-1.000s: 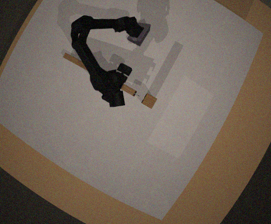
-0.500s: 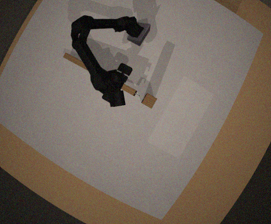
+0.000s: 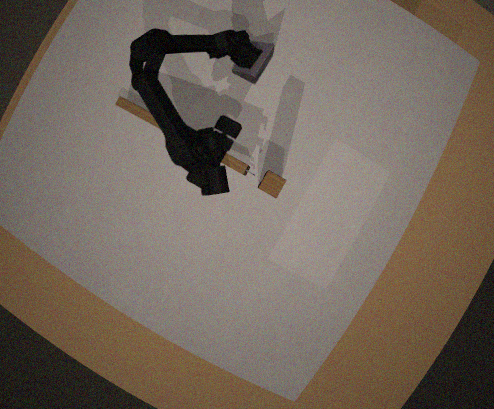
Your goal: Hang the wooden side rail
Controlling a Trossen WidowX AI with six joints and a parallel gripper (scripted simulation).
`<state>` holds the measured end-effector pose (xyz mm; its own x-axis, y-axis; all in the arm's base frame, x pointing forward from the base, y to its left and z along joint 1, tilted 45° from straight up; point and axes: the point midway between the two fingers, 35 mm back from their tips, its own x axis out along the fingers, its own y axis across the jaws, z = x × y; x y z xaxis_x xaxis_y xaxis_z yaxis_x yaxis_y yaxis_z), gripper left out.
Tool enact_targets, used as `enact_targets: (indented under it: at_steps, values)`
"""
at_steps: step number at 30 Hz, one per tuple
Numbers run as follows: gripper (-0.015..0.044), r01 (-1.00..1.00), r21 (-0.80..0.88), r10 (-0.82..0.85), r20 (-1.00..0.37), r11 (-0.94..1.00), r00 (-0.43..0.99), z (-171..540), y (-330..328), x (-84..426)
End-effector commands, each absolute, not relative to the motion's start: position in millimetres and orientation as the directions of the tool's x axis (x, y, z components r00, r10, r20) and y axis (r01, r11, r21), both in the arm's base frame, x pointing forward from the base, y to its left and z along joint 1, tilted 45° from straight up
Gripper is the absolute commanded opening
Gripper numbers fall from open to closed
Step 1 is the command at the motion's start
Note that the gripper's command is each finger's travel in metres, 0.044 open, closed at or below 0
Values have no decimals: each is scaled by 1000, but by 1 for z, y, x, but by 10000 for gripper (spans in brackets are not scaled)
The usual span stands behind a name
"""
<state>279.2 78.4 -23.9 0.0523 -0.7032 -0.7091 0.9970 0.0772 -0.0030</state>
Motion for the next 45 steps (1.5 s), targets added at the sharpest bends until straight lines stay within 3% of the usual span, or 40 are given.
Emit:
enact_targets:
  at_steps: [1, 45]
  values:
    - [0, 997, 4, -700, -712, 83, 62, -23, 83, 280]
    - [0, 997, 4, -700, -712, 83, 62, -25, 87, 281]
